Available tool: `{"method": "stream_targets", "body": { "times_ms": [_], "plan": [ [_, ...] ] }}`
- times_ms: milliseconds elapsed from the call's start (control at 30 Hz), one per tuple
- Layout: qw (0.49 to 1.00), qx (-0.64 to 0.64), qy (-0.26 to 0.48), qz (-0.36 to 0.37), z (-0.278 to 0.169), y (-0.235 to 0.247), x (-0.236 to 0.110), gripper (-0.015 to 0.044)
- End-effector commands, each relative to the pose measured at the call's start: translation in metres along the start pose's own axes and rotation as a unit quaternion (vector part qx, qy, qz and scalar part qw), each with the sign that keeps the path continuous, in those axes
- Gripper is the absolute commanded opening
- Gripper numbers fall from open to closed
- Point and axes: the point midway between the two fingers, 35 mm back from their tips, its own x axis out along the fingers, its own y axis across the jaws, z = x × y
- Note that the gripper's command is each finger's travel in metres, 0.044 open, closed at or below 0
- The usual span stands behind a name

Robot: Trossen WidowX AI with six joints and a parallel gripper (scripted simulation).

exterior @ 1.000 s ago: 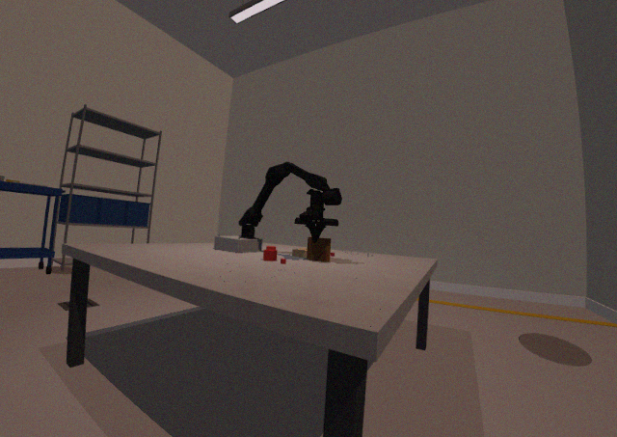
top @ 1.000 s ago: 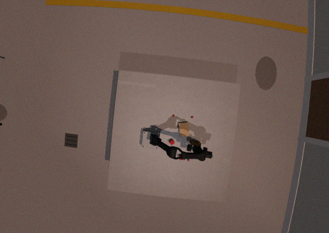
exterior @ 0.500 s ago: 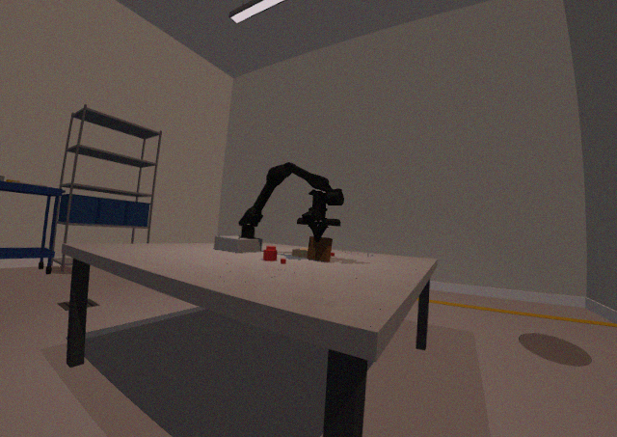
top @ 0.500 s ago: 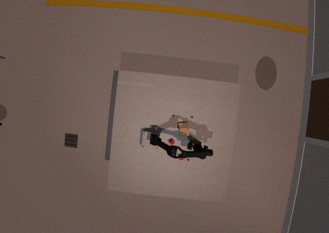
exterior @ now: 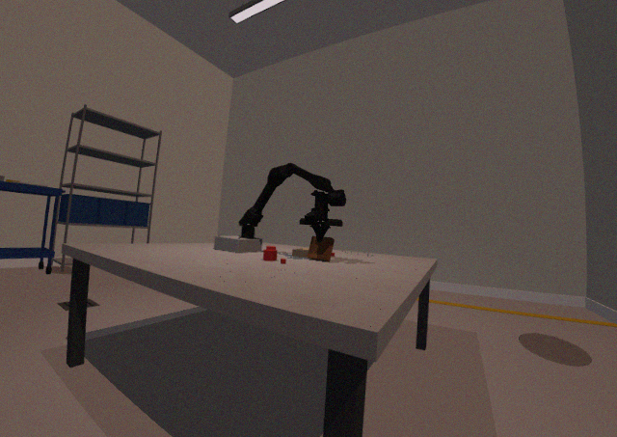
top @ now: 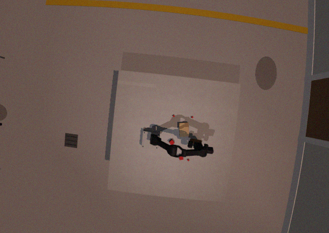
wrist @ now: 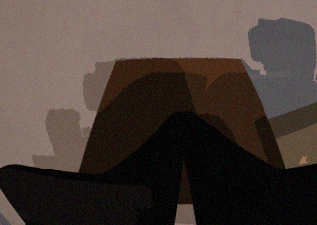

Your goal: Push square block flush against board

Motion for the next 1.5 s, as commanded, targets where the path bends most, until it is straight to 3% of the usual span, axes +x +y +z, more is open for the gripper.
{"method": "stream_targets", "body": {
  "times_ms": [0,367,1300,1467],
  "plan": [
    [1.000,0.001,-0.001,0.001,-0.004,0.000,-0.001,0.0000],
    [1.000,0.001,-0.001,0.001,-0.011,0.000,-0.001,0.0000],
    [1.000,0.001,-0.003,0.001,0.034,0.000,-0.001,0.0000],
    [1.000,0.001,-0.002,0.001,0.029,0.000,-0.043,0.0000]
  ]
}}
